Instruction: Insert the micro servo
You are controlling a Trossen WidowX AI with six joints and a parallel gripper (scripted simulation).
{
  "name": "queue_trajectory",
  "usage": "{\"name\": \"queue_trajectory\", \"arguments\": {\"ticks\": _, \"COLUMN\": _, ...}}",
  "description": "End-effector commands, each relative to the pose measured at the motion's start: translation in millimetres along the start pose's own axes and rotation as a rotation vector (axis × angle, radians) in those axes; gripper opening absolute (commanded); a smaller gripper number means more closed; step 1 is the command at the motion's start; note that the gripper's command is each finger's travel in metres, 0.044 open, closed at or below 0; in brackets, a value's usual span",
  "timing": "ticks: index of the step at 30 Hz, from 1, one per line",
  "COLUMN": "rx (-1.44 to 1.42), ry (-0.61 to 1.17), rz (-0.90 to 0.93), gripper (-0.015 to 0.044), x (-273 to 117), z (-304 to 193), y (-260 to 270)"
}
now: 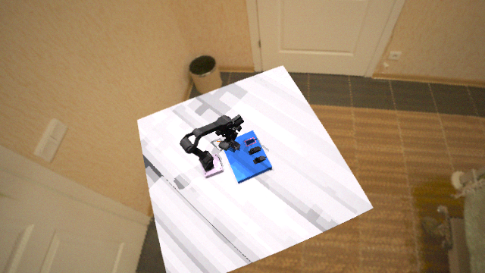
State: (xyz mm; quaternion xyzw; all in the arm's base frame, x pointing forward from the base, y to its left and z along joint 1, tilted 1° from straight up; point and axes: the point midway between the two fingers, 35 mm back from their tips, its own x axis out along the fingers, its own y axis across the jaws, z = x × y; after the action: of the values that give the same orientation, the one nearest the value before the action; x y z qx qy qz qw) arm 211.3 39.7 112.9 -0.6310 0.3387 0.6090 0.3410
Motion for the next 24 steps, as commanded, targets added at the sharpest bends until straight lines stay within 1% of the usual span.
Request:
{"name": "queue_trajectory", "arguments": {"ticks": 1, "rx": -0.005, "ry": 0.000, "rz": -0.007, "gripper": 0.0000, "x": -2.1, "z": -1.7, "y": -4.9}}
{"name": "queue_trajectory", "arguments": {"ticks": 8, "rx": -0.005, "ry": 0.001, "rz": -0.009, "gripper": 0.0000, "x": -2.4, "z": -8.9, "y": -21.9}}
{"name": "queue_trajectory", "arguments": {"ticks": 19, "rx": -0.005, "ry": 0.002, "rz": -0.008, "gripper": 0.0000, "x": -2.4, "z": -19.4, "y": -14.1}}
{"name": "queue_trajectory", "arguments": {"ticks": 24, "rx": 0.080, "ry": 0.001, "rz": -0.008, "gripper": 0.0000, "x": -2.4, "z": -19.4, "y": -14.1}}
